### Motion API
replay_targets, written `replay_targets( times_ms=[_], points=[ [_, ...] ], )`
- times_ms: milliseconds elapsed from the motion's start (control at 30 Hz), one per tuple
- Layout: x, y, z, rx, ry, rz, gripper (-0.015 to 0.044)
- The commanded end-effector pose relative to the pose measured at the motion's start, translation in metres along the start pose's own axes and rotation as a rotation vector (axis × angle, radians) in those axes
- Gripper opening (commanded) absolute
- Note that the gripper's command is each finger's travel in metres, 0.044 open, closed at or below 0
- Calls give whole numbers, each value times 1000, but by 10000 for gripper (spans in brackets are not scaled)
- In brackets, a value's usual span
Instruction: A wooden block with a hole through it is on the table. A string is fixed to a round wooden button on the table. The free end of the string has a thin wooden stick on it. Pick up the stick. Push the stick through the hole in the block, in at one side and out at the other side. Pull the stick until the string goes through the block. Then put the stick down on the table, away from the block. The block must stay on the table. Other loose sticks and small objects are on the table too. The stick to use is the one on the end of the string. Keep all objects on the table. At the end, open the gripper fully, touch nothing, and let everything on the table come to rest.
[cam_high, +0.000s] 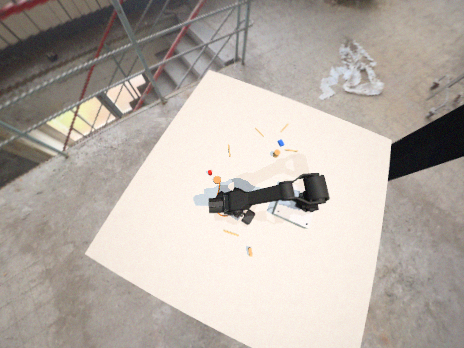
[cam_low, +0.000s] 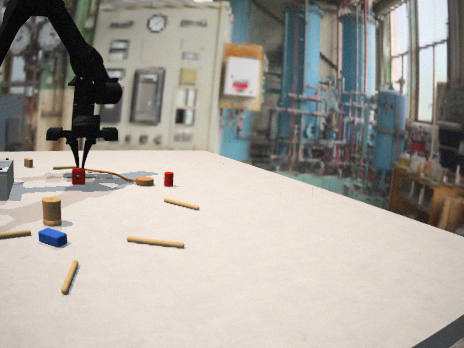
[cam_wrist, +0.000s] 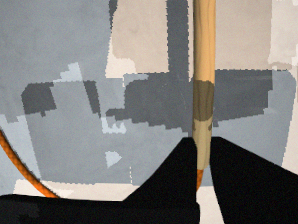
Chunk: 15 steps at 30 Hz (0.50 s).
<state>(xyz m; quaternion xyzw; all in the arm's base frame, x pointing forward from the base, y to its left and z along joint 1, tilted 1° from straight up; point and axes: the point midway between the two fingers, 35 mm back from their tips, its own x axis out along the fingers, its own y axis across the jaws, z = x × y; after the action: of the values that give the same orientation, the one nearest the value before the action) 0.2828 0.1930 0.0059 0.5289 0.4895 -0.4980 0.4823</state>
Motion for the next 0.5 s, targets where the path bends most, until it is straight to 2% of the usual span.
replay_targets(
  times_ms=[0,467],
  points=[
    [0,-2,4,-6,5,-2,0],
    [0,-2,20,-6,2,-2,0]
  ],
)
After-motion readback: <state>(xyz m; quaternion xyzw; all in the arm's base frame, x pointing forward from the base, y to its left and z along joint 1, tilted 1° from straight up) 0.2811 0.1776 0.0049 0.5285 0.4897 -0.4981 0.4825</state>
